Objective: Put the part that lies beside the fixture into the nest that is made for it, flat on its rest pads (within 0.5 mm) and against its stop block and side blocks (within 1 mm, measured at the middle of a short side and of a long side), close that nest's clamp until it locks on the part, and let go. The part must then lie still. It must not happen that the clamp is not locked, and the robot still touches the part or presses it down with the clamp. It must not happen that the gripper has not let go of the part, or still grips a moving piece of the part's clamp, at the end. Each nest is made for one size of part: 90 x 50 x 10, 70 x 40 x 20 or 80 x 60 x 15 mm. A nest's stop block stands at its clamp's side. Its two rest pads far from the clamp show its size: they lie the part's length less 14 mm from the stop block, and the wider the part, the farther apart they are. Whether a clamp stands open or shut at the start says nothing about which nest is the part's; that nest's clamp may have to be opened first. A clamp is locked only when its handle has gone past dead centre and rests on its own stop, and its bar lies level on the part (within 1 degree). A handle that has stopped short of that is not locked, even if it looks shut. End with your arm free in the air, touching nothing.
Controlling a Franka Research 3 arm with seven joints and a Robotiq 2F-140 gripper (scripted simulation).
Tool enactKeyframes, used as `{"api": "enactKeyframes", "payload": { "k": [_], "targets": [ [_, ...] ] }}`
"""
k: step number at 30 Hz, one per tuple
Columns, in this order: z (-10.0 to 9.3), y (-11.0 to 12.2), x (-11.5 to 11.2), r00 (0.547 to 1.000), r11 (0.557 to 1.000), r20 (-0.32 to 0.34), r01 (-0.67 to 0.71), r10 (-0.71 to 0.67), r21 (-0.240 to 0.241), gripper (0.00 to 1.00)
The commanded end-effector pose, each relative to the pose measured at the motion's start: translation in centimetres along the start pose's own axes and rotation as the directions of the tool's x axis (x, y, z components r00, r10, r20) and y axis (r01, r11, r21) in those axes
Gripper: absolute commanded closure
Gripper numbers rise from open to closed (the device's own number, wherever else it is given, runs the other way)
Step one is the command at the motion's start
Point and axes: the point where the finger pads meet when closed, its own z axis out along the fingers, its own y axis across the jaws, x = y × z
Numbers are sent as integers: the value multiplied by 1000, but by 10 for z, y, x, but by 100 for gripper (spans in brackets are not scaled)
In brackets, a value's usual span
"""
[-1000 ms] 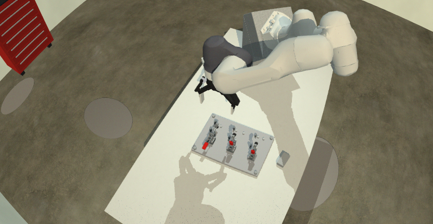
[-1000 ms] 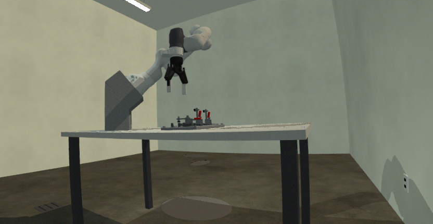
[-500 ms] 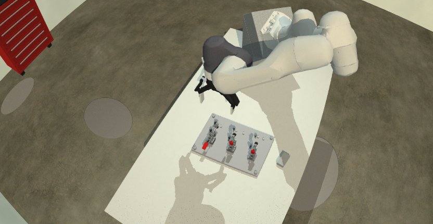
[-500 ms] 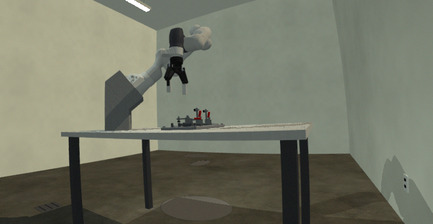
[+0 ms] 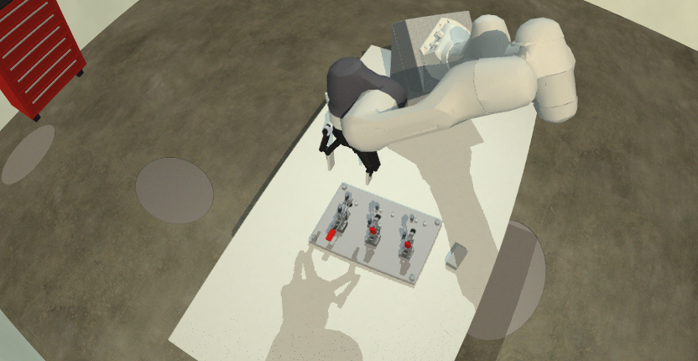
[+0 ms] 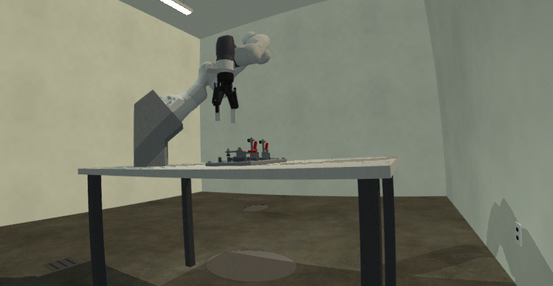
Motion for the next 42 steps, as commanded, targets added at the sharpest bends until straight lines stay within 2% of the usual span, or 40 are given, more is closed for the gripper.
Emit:
{"api": "enactKeyframes", "payload": {
  "k": [1,29,30,42],
  "targets": [
    [0,-1,-1,1000,1000,1,-4,4,3,100],
    [0,-1,-1,1000,1000,1,-4,4,3,100],
    [0,-1,-1,1000,1000,1,-4,4,3,42],
    [0,-1,-1,1000,1000,1,-4,4,3,42]
  ]
}}
